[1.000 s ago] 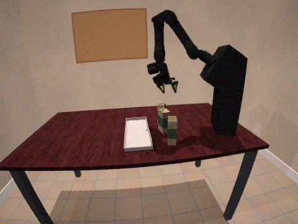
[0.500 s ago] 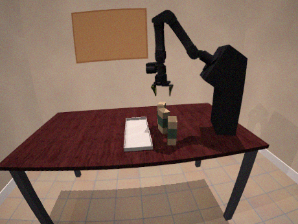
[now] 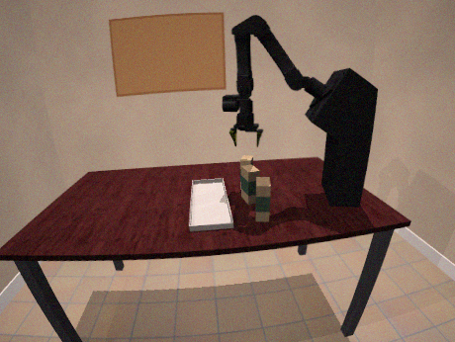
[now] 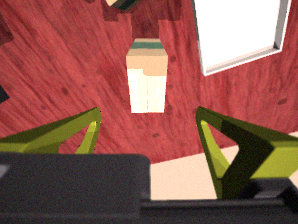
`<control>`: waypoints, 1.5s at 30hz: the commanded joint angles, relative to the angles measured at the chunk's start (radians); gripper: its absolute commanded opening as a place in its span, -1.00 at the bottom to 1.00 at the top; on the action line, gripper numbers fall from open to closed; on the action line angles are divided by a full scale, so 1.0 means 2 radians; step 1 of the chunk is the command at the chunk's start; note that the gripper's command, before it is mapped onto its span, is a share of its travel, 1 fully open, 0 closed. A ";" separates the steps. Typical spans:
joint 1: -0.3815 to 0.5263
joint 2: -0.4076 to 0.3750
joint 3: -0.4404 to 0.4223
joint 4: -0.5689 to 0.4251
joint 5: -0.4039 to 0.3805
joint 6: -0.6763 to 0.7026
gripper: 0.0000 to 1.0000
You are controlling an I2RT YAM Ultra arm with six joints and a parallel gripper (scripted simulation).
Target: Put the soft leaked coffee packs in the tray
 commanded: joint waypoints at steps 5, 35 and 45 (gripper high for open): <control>-0.005 0.003 -0.009 0.002 -0.007 -0.005 0.52; 0.012 0.103 0.027 0.086 0.003 0.006 0.52; 0.012 0.100 0.024 0.082 0.003 0.006 0.52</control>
